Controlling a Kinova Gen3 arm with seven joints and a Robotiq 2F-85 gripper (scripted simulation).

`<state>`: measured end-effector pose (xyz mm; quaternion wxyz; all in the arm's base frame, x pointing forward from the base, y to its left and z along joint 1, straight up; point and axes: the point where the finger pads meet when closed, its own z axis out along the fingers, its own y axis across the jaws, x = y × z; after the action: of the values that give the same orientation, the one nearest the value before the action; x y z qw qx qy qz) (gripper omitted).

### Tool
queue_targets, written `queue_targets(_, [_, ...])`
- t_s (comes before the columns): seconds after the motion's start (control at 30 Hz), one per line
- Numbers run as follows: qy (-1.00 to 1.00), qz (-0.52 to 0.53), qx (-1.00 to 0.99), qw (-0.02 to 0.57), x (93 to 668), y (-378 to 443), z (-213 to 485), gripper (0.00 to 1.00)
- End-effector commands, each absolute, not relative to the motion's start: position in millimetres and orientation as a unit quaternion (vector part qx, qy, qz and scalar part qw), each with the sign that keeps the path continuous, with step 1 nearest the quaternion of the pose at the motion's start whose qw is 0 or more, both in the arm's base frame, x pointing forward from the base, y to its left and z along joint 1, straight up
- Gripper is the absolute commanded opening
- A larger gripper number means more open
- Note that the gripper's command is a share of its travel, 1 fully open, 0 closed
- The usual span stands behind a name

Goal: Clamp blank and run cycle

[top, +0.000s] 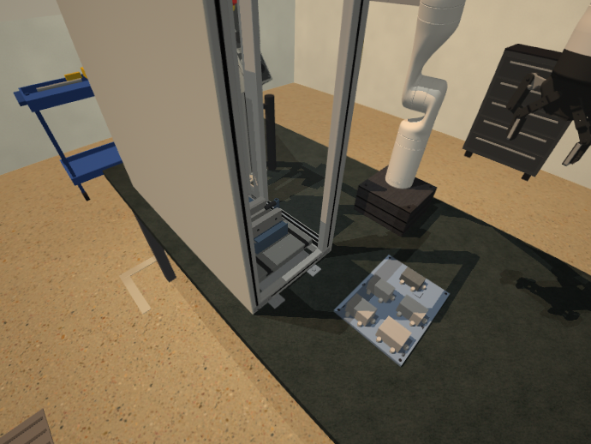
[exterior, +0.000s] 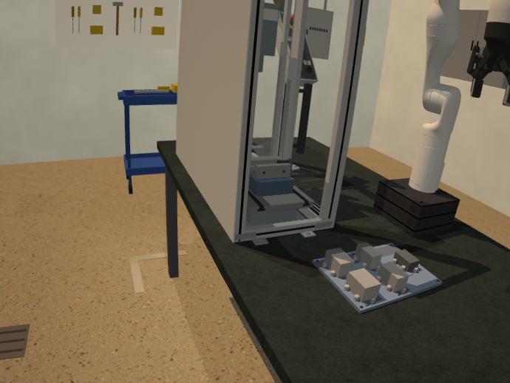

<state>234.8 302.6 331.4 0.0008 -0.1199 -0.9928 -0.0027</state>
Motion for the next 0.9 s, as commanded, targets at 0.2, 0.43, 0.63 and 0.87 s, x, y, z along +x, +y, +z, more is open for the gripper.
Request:
queue_targets(0.2, [-0.976, -0.003, -0.219, 0.000, 234.8, 302.8, 331.8, 1.00])
queue_targets(0.43, [-0.976, -0.003, -0.219, 0.000, 234.8, 302.8, 331.8, 1.00])
queue_targets(0.63, [-0.944, -0.003, -0.329, 0.001, 234.8, 302.8, 331.8, 1.00])
queue_targets(0.87, [-0.944, -0.003, -0.329, 0.001, 234.8, 302.8, 331.8, 1.00])
